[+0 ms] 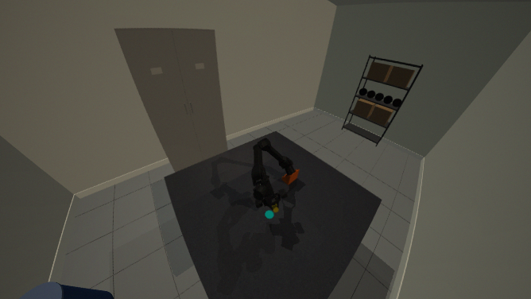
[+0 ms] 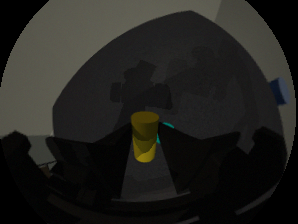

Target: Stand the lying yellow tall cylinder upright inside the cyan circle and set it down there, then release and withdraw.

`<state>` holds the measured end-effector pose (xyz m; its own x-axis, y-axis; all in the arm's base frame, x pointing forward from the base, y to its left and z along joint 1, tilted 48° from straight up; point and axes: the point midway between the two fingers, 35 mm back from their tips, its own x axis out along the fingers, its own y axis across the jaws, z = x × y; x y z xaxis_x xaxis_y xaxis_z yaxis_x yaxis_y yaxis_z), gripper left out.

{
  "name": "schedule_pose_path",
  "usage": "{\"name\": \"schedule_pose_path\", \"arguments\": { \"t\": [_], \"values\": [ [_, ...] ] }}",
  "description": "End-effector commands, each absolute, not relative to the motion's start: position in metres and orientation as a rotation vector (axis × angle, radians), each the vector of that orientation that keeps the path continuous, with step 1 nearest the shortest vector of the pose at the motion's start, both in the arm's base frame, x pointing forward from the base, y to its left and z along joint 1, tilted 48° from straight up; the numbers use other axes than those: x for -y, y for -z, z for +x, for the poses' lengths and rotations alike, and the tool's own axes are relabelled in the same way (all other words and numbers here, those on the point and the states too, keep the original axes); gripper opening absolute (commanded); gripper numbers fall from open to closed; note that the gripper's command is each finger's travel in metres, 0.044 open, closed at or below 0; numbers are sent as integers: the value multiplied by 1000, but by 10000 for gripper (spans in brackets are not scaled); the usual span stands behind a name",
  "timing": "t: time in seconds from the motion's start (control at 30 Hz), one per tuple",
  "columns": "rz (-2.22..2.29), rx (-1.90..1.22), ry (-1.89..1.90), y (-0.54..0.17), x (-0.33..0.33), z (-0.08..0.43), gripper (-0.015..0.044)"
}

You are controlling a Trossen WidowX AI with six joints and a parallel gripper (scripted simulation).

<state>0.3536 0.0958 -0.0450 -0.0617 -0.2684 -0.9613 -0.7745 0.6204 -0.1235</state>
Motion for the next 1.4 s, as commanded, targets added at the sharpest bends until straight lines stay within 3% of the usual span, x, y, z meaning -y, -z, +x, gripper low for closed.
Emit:
{"name": "schedule_pose_path", "arguments": {
  "t": [0.0, 1.37],
  "values": [
    [-865, -1601, -539, 43, -97, 355, 105],
    [-743, -1366, -706, 44, -93, 357, 105]
  ]
}}
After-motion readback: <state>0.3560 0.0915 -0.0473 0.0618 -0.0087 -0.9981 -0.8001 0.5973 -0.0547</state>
